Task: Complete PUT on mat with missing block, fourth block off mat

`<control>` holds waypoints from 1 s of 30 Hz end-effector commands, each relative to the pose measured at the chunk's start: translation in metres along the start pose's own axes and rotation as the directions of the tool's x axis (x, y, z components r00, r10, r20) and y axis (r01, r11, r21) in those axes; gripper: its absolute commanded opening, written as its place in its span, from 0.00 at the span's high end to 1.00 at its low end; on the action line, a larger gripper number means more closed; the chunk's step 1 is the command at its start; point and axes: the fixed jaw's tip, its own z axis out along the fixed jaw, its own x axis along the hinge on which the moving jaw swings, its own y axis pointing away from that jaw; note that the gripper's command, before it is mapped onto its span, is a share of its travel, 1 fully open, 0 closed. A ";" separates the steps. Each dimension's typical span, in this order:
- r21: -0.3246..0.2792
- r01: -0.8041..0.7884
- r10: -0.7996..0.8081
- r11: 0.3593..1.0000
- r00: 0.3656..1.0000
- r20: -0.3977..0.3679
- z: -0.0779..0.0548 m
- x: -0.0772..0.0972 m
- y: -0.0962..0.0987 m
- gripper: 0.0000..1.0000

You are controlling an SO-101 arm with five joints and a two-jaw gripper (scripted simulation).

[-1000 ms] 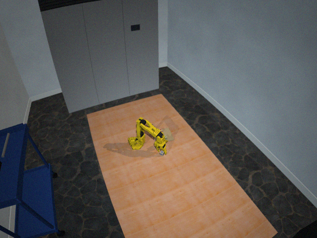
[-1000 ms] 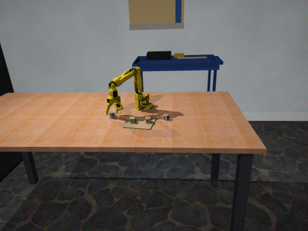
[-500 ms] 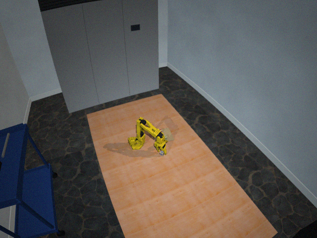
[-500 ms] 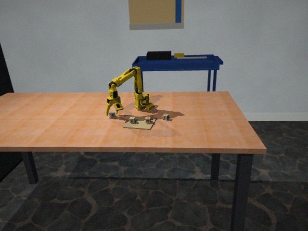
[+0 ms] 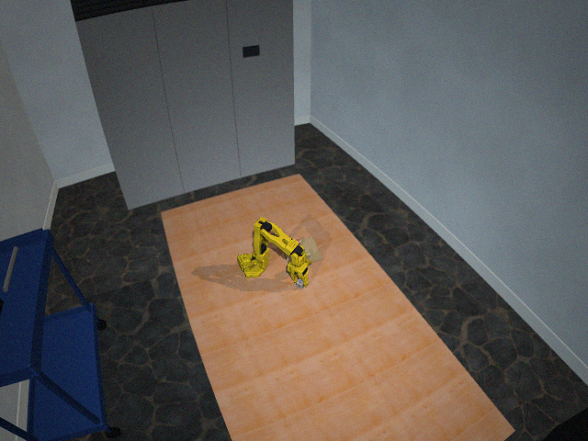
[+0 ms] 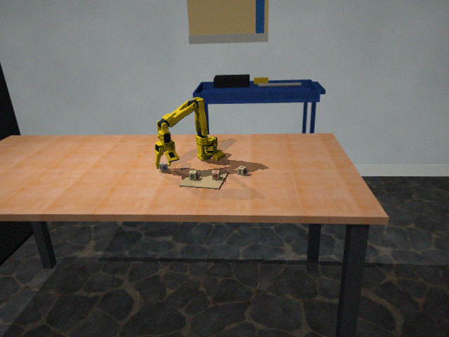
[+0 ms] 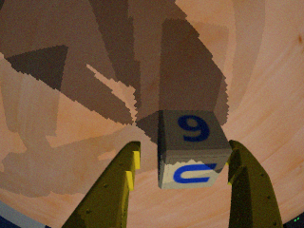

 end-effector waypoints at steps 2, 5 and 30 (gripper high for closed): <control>0.045 0.000 0.000 0.999 1.000 0.001 -0.007 -0.001 -0.009 0.78; 0.045 0.000 0.000 0.999 1.000 0.001 -0.007 -0.001 -0.010 0.80; 0.045 0.000 0.000 0.999 1.000 0.001 -0.007 -0.001 -0.014 0.87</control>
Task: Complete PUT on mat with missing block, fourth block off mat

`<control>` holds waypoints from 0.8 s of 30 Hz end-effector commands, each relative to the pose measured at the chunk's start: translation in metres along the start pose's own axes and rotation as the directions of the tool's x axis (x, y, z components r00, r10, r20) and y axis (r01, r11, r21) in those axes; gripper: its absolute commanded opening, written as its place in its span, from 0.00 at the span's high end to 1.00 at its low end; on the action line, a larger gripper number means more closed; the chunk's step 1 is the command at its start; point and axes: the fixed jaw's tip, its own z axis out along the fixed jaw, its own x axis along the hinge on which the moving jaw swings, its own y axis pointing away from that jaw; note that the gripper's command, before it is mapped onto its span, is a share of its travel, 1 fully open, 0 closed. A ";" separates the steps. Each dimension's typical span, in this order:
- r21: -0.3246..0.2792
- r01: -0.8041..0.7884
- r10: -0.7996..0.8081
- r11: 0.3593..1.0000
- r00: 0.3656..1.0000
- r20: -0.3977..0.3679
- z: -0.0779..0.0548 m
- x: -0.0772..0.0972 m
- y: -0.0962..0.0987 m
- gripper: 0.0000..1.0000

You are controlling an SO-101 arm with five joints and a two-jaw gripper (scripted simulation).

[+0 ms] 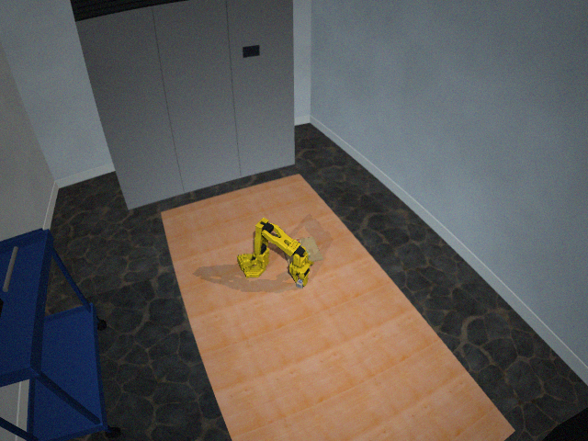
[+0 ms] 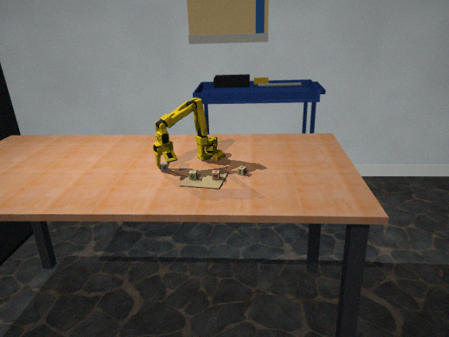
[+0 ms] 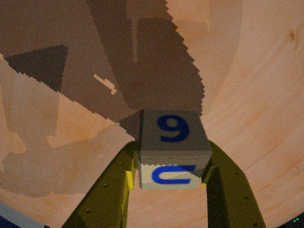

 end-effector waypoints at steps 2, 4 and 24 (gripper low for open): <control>0.046 0.000 0.000 0.999 1.000 0.001 -0.007 -0.001 -0.007 0.89; 0.046 0.000 0.000 0.999 1.000 0.001 -0.007 -0.001 -0.007 0.91; 0.046 0.000 0.000 0.999 1.000 0.001 -0.015 -0.001 -0.008 1.00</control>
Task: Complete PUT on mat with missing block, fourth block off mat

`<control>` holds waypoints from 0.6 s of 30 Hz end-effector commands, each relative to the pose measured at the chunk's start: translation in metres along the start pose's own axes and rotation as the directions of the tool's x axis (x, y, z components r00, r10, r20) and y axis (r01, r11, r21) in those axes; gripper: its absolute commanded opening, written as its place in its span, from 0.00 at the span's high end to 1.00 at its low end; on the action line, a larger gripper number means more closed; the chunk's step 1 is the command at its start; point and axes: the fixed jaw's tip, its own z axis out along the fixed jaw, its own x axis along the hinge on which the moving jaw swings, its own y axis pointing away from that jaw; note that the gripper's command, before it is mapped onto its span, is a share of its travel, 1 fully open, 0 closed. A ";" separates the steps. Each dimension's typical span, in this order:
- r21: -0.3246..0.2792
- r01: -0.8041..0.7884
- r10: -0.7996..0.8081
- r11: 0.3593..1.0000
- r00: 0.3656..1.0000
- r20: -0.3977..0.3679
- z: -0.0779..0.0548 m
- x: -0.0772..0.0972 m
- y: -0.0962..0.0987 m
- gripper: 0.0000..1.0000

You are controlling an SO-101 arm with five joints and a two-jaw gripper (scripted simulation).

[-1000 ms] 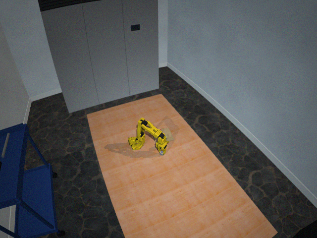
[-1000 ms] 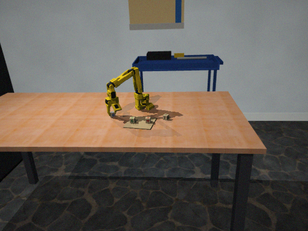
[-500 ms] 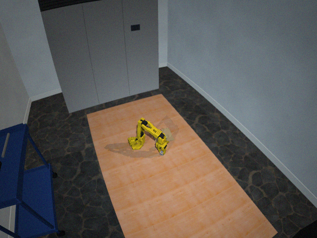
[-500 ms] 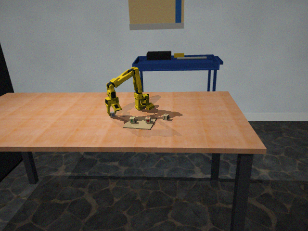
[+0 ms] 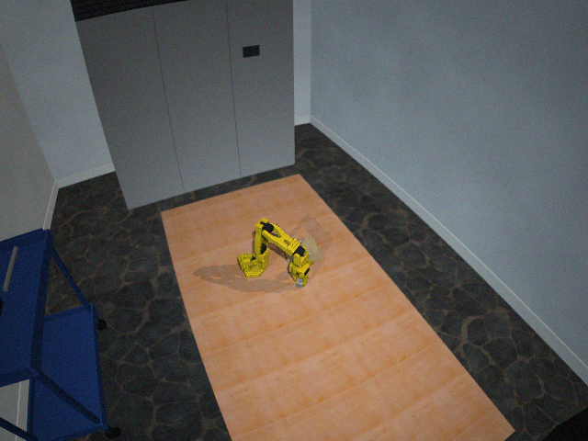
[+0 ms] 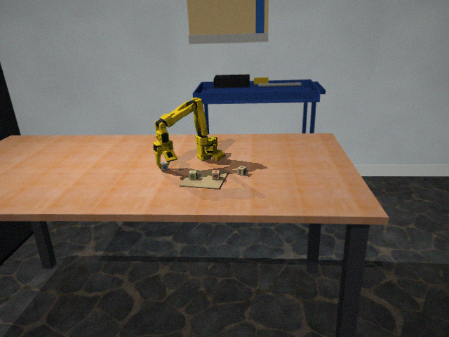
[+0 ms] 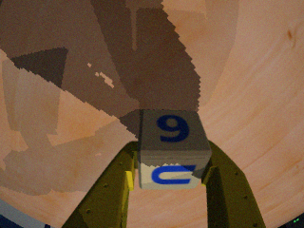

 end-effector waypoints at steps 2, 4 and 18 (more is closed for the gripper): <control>0.053 0.000 0.000 0.999 1.000 0.001 -0.017 -0.001 -0.008 1.00; 0.053 0.000 0.000 0.999 1.000 0.001 -0.023 -0.001 -0.008 1.00; 0.053 0.000 0.000 0.999 1.000 0.001 -0.053 -0.001 -0.005 1.00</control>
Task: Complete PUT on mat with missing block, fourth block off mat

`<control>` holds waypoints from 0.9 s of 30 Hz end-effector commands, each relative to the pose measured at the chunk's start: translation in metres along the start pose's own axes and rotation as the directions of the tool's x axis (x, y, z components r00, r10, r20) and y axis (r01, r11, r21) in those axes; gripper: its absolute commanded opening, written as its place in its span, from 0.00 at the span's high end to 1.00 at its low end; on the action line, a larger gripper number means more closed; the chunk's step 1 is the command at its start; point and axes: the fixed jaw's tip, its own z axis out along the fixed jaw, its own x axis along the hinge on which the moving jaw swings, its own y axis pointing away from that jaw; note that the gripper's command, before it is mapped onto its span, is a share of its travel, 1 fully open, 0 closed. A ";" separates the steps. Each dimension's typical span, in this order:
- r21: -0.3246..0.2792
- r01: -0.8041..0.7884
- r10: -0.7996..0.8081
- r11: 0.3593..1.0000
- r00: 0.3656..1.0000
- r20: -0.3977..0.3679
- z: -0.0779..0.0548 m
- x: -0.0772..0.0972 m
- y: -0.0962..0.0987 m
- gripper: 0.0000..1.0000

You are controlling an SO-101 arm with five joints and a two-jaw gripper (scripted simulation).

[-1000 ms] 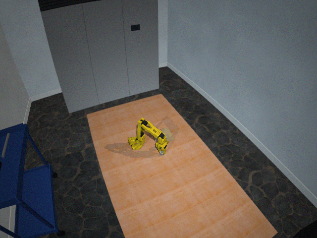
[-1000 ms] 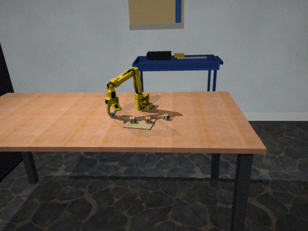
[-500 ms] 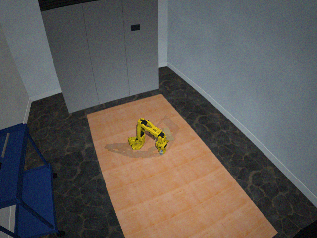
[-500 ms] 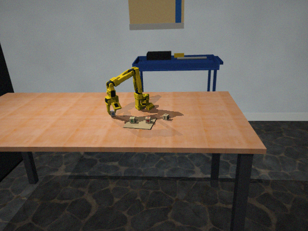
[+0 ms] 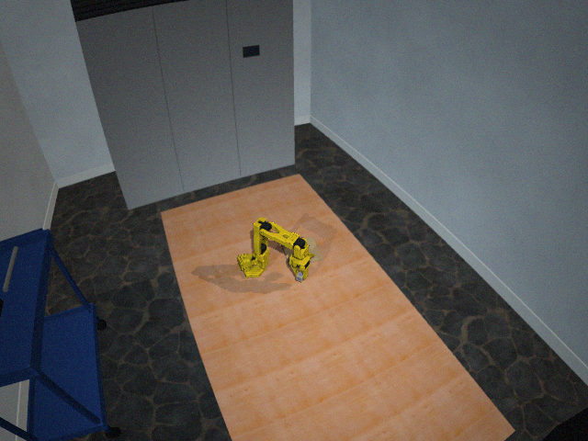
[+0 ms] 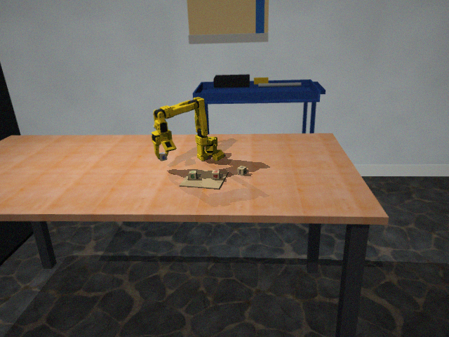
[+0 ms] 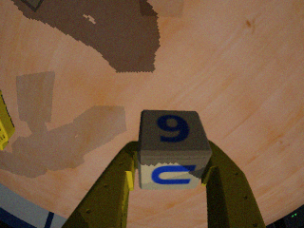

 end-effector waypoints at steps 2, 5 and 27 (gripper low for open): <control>0.055 0.000 0.000 0.999 1.000 0.001 -0.015 -0.001 -0.004 1.00; 0.055 0.000 0.000 0.999 1.000 0.001 -0.016 -0.001 -0.004 1.00; 0.054 0.302 -0.303 0.952 0.953 -0.002 -0.014 -0.059 0.005 1.00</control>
